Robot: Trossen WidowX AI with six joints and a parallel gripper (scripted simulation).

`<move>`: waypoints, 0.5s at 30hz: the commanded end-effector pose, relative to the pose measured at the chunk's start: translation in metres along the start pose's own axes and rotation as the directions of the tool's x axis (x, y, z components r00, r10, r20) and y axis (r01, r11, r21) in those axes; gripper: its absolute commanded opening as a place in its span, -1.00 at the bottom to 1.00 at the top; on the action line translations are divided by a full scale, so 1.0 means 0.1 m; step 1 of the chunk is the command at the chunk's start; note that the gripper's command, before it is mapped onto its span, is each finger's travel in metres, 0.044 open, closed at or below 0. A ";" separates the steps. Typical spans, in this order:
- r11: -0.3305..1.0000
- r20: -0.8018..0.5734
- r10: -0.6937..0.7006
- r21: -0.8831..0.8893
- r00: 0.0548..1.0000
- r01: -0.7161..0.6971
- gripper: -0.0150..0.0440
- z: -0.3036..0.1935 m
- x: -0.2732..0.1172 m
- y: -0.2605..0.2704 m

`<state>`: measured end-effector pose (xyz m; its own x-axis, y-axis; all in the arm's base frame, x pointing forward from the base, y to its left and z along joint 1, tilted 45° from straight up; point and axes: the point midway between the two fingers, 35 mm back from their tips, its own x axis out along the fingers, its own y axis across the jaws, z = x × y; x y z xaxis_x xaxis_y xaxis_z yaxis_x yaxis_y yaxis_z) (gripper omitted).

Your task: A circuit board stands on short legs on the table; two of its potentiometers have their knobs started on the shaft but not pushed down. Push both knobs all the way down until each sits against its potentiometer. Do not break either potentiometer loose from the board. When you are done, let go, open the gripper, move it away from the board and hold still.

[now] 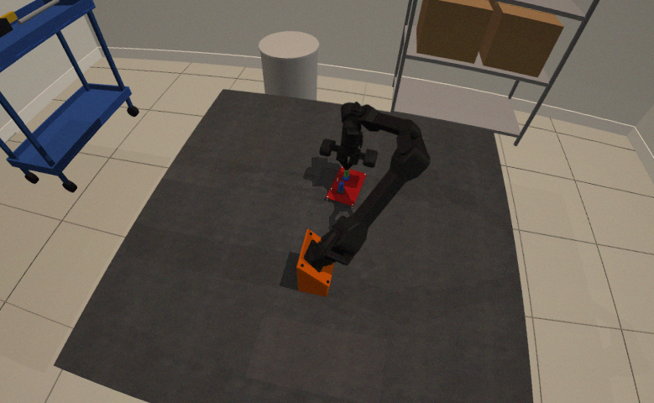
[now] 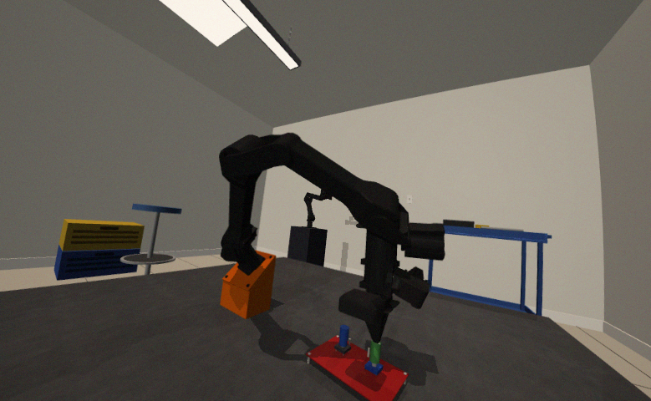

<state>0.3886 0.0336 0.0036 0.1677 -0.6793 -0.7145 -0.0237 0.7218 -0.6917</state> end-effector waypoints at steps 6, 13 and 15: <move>0.999 -0.024 -0.003 0.035 1.000 0.004 -0.49 0.03 0.06 -0.03; 0.999 -0.024 -0.003 0.035 1.000 0.004 -0.49 0.04 -0.05 -0.03; 0.999 -0.024 -0.003 0.035 1.000 0.004 -0.49 0.04 -0.08 -0.03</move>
<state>0.3898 0.0367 0.0100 0.1488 -0.6838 -0.7143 -0.0011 0.7222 -0.6916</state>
